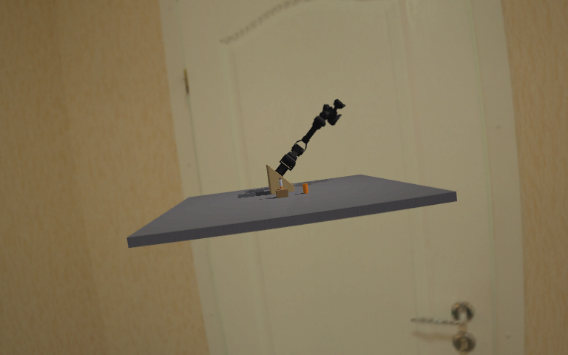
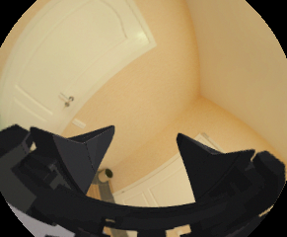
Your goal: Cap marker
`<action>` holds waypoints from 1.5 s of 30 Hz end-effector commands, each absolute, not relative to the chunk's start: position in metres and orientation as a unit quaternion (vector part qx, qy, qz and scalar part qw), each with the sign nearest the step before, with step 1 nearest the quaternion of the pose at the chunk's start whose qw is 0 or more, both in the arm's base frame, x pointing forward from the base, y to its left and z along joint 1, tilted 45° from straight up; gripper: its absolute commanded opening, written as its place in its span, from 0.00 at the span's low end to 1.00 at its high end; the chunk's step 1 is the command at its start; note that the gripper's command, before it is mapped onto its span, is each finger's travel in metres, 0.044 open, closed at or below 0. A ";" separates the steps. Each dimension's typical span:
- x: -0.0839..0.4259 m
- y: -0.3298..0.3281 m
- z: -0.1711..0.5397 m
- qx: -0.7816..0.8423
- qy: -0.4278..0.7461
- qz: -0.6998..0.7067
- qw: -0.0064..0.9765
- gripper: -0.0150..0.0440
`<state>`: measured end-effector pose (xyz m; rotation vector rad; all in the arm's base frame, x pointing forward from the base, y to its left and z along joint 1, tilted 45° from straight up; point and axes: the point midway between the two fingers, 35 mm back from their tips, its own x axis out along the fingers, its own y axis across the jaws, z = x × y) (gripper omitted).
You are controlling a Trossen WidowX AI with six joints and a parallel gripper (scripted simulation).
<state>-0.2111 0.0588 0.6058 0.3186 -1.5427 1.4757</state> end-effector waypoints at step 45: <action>0.340 0.075 0.332 0.357 0.231 0.227 0.876 0.65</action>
